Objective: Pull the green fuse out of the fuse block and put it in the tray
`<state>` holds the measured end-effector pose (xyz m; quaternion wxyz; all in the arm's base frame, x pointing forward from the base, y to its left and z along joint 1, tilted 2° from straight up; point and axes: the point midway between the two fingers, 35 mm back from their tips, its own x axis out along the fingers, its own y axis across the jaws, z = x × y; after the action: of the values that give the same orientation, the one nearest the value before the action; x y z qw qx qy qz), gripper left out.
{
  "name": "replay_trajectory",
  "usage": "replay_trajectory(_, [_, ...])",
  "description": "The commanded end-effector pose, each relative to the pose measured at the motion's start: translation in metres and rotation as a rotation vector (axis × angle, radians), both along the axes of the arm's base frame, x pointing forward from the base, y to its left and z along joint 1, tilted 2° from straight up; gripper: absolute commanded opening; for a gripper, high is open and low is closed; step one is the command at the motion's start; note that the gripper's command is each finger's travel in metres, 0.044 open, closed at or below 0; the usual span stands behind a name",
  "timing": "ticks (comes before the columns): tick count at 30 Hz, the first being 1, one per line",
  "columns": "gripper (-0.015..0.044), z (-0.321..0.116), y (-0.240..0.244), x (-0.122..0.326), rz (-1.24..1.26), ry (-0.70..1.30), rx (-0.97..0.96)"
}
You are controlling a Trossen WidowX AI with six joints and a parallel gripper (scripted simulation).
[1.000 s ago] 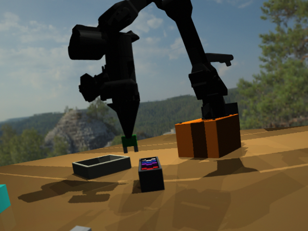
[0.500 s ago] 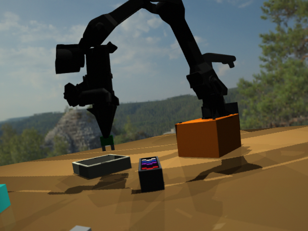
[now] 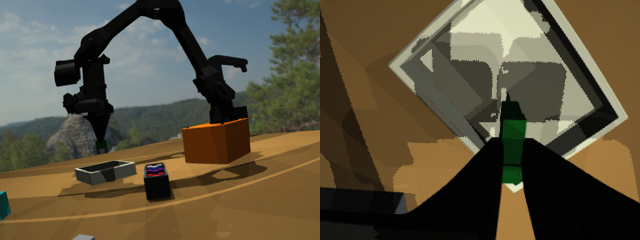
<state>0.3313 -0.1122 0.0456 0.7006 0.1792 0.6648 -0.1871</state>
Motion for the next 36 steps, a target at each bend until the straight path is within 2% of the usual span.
replay_trajectory(1, [0.0000, 0.001, -0.010, -0.001, 0.007, -0.004, 0.001])
replay_trajectory(29, [0.0000, -0.039, -0.011, 0.001, 0.007, -0.004, 0.002])
replay_trajectory(36, [0.0184, -0.036, -0.011, 0.001, 0.003, -0.002, -0.001])
